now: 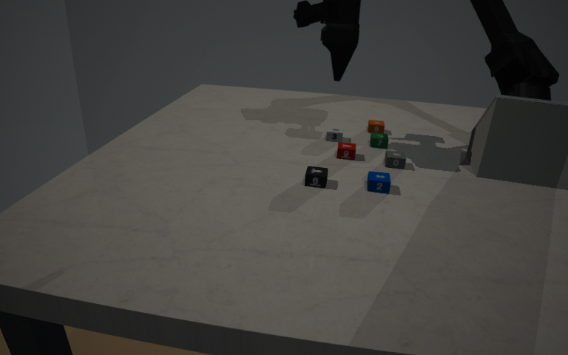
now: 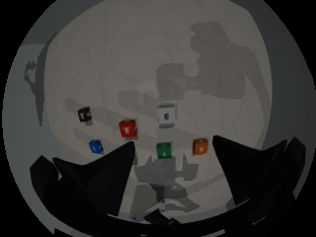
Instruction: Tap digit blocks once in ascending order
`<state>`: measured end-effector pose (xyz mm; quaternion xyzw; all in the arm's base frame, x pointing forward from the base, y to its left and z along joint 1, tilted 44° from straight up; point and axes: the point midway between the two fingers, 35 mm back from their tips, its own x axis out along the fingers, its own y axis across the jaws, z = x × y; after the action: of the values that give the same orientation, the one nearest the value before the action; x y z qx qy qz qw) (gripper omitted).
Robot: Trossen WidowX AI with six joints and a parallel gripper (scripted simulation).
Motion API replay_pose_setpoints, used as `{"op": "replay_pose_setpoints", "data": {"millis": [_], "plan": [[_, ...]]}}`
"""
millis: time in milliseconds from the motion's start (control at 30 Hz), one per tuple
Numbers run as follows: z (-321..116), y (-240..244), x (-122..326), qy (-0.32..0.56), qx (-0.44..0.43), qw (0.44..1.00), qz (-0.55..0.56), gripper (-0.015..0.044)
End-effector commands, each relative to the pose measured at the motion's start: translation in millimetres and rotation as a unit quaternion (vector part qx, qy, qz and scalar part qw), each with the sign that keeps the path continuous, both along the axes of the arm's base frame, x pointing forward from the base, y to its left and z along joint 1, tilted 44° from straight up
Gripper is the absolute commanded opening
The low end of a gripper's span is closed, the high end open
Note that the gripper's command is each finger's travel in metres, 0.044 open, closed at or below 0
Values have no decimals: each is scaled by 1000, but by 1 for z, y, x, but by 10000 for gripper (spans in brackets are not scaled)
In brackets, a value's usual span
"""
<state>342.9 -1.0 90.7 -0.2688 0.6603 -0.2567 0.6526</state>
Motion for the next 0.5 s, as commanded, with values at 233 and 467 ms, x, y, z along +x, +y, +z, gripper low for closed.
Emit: {"op": "replay_pose_setpoints", "data": {"millis": [233, 467], "plan": [[3, -1, 1, 2, -2, 1000, 6, 400], [1, 2, -1, 2, -1, 1000, 6, 400]]}}
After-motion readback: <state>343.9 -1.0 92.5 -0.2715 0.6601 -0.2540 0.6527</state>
